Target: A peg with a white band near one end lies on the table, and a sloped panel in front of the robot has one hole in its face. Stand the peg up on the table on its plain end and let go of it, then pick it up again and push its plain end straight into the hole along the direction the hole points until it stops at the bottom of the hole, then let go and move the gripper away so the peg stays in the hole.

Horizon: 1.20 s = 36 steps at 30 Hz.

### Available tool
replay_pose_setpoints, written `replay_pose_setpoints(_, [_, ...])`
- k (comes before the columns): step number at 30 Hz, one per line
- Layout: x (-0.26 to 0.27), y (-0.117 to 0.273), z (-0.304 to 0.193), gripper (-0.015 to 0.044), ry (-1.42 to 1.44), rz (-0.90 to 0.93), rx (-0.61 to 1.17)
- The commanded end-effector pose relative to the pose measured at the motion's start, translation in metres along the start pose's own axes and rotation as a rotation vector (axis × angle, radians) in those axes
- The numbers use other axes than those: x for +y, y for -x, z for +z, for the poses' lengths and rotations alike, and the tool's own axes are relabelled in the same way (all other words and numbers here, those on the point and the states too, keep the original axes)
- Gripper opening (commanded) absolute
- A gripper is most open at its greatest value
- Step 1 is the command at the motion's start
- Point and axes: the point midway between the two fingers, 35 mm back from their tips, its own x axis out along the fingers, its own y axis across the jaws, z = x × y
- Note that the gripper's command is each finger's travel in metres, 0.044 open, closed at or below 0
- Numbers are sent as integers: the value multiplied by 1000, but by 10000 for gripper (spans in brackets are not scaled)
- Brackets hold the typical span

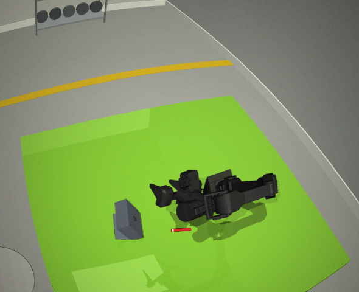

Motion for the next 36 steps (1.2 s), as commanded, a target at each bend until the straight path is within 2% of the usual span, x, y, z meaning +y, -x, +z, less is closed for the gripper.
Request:
replay_pose_setpoints(1, [-10, -15, -15, 440, 114, -49, 74])
replay_pose_setpoints(20, [-61, -50, -76, 440, 593, -137, 489])
replay_pose_setpoints(36, [-109, -58, -124, 440, 914, -38, 914])
